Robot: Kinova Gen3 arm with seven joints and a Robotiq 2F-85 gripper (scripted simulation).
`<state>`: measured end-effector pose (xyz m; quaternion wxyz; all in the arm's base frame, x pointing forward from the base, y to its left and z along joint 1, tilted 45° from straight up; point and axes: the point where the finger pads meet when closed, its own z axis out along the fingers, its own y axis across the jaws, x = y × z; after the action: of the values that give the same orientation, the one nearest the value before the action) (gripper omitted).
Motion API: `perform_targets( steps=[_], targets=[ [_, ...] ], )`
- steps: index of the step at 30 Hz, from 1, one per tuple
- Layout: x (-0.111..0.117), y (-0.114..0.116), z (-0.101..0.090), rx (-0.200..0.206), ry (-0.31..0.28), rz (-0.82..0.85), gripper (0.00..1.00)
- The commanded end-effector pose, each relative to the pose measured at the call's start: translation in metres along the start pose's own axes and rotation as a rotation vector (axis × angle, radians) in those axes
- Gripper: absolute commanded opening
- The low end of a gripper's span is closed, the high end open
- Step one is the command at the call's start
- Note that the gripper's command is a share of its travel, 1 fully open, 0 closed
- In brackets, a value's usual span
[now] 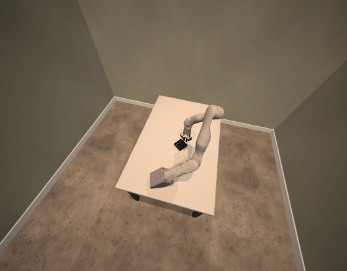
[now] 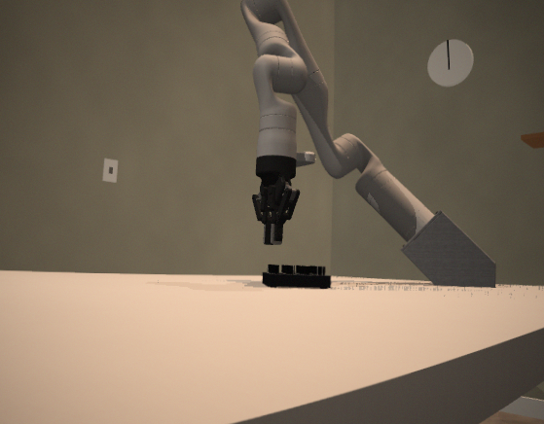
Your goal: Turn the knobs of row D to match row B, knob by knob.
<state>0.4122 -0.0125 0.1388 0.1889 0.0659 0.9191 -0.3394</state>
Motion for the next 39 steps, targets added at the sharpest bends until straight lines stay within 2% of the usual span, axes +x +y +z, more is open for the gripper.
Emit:
perform_targets(
  steps=[1,16,18,29,39],
  targets=[
    [-0.002,0.000,0.001,-0.002,0.005,-0.006,0.19],
    [-0.011,0.020,-0.008,-0.003,0.004,-0.525,0.19],
    [-0.011,0.020,-0.008,-0.003,0.004,-0.525,0.19],
    [-0.015,0.030,-0.012,-0.005,0.006,-0.788,0.19],
    [-0.016,0.033,-0.014,-0.006,0.007,-0.856,0.19]
  ],
)
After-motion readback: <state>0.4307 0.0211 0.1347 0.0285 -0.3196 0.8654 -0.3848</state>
